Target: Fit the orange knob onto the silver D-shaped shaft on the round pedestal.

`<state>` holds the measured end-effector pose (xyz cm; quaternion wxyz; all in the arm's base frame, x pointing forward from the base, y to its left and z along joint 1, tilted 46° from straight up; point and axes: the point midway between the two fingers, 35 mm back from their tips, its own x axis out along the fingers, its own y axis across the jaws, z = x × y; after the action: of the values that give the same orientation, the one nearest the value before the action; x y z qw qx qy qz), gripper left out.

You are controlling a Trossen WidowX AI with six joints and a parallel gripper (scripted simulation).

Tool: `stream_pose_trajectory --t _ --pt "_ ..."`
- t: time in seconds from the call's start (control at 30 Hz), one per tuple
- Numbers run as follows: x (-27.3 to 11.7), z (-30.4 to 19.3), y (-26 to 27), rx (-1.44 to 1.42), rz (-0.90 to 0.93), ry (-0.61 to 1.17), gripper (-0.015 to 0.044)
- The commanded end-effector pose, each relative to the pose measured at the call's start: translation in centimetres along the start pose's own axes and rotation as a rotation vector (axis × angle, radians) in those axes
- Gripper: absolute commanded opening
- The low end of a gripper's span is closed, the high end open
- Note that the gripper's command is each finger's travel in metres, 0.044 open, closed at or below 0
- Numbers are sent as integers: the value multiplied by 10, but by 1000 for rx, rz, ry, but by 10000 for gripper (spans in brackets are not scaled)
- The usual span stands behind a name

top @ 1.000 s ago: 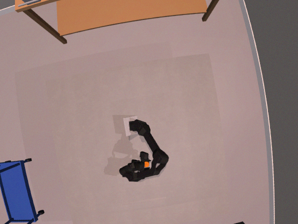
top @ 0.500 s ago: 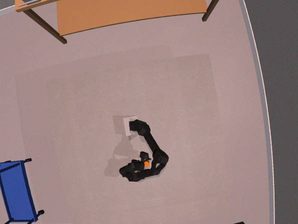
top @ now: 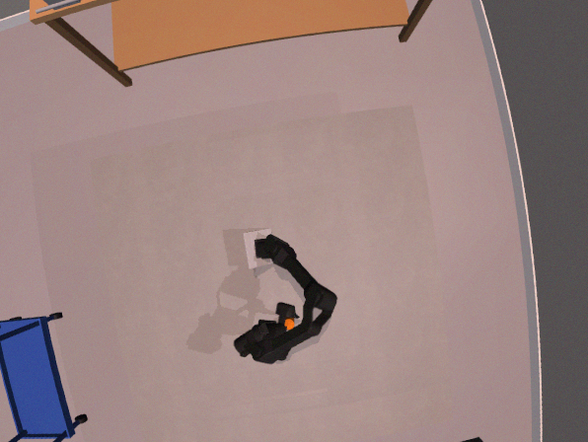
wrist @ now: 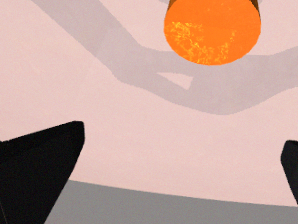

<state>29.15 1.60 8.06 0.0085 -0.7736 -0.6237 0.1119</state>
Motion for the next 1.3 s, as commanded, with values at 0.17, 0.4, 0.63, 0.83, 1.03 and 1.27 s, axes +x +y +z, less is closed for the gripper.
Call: stream_pose_trajectory --t 0.17,0.4,0.63,0.83,1.03,1.27 --pt "-15 -12 -7 2 -100 -266 440" --pt "-31 -16 4 19 -94 -653 440" --pt "-31 -16 4 18 -94 -653 440" --pt "-31 -15 4 -199 -167 -639 440" --pt "-30 -14 4 -508 -270 -610 440" --pt "-30 -14 4 -508 -270 -610 440"
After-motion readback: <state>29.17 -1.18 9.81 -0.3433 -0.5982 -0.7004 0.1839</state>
